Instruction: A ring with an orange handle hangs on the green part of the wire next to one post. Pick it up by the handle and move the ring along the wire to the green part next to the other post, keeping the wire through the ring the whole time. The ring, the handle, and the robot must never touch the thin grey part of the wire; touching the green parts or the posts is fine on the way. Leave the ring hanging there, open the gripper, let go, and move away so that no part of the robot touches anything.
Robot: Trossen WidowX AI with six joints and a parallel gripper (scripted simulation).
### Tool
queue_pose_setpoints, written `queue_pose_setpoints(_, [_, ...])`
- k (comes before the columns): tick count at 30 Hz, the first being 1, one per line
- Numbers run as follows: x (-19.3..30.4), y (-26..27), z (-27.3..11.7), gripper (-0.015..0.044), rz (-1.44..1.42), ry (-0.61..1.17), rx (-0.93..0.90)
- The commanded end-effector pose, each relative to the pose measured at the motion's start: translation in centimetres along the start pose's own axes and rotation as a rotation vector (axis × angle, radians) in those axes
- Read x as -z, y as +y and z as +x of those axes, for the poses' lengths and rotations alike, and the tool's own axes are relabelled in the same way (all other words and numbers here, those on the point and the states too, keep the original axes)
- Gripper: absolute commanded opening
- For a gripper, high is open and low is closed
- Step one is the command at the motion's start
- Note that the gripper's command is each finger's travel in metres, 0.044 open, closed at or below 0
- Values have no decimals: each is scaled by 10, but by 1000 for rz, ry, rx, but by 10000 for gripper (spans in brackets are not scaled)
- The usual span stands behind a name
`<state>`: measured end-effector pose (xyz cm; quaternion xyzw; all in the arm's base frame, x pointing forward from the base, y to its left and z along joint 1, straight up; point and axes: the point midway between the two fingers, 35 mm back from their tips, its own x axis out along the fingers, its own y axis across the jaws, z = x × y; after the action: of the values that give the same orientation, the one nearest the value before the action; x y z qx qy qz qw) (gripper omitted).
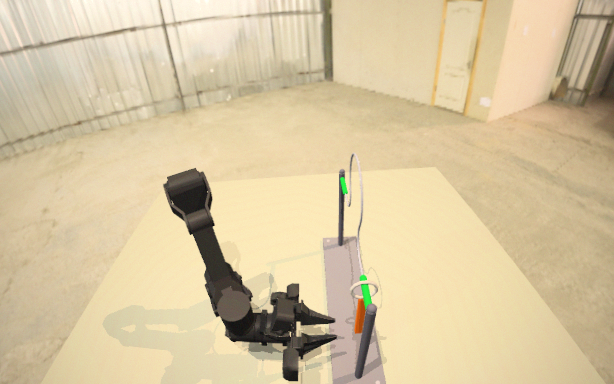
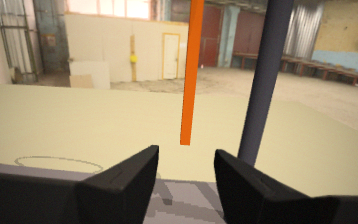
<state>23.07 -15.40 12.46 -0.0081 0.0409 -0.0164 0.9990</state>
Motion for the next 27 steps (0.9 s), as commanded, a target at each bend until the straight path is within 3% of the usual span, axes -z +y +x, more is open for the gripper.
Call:
queue_pose_setpoints(1, [-3,-1,3,160,3,-2,3])
queue_pose_setpoints(27, [-5,-4,42,160,2,-3,2])
